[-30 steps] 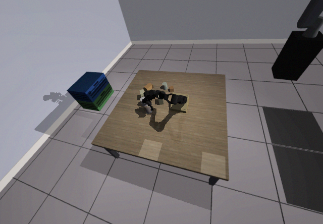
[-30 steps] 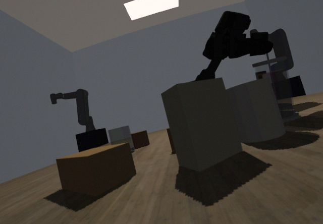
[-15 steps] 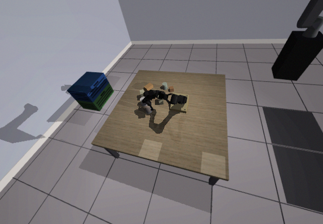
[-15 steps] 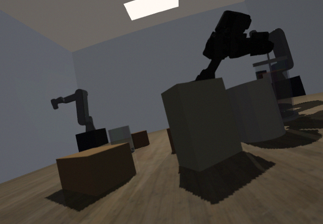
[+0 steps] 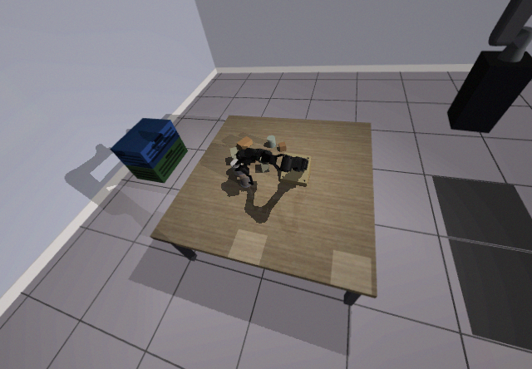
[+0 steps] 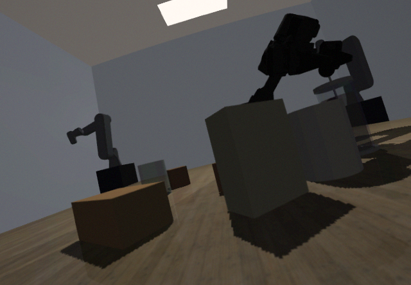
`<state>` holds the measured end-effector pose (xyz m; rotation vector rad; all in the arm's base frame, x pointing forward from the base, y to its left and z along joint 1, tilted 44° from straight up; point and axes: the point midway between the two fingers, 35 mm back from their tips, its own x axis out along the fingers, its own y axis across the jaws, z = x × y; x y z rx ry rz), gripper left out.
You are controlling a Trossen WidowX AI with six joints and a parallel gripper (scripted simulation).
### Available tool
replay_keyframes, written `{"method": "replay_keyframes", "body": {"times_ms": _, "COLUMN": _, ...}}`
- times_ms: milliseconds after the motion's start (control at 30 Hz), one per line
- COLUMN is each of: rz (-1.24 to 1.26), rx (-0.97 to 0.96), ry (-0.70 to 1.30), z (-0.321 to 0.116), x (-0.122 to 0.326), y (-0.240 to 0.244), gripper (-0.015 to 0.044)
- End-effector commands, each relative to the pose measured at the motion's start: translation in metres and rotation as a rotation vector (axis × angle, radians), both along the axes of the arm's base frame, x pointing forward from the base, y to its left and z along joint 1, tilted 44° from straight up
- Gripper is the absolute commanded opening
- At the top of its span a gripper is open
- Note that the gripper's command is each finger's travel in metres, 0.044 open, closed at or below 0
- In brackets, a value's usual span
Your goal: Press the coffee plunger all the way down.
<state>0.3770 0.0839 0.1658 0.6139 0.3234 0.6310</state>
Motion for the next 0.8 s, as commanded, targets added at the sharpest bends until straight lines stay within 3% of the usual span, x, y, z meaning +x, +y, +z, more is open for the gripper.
{"method": "replay_keyframes", "body": {"times_ms": 0, "rz": -0.006, "rx": -0.003, "ry": 0.001, "z": -0.001, "x": 0.0, "y": -0.001, "gripper": 0.0332}}
{"method": "replay_keyframes", "body": {"times_ms": 133, "rz": -0.006, "rx": -0.003, "ry": 0.001, "z": -0.001, "x": 0.0, "y": -0.001, "gripper": 0.0437}}
{"method": "replay_keyframes", "body": {"times_ms": 300, "rz": -0.006, "rx": -0.004, "ry": 0.003, "z": 0.003, "x": 0.0, "y": -0.006, "gripper": 0.044}}
{"method": "replay_keyframes", "body": {"times_ms": 533, "rz": -0.008, "rx": -0.006, "ry": 0.02, "z": 0.049, "x": -0.024, "y": -0.06, "gripper": 0.044}}
{"method": "replay_keyframes", "body": {"times_ms": 767, "rz": -0.008, "rx": -0.005, "ry": 0.02, "z": 0.05, "x": -0.026, "y": -0.062, "gripper": 0.044}}
